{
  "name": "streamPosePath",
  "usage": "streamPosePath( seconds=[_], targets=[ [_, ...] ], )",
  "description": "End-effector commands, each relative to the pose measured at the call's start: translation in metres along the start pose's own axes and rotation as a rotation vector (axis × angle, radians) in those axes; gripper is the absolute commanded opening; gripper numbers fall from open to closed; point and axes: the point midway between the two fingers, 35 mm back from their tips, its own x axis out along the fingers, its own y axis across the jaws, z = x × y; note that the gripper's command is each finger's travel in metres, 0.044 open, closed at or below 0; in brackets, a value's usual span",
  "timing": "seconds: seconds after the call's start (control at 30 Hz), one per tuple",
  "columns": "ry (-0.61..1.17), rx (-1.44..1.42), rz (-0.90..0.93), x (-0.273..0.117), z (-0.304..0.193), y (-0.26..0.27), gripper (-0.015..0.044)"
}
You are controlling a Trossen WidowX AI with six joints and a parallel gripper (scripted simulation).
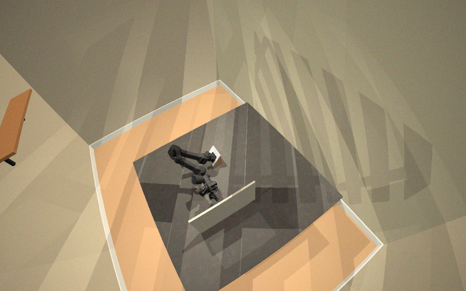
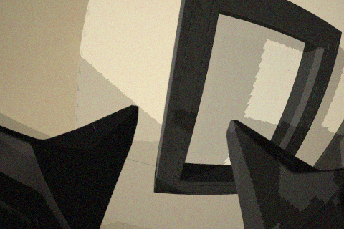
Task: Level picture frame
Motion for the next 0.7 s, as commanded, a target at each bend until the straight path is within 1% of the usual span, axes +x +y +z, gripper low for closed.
streamPosePath(
  seconds=[0.0,0.37,0.67],
  targets=[
    [-0.007,0.004,0.002,0.008,0.003,0.001,0.0260],
    [-0.008,0.004,0.003,0.025,0.002,0.001,0.0260],
    [-0.008,0.004,0.003,0.026,0.002,0.001,0.0260]
  ],
)
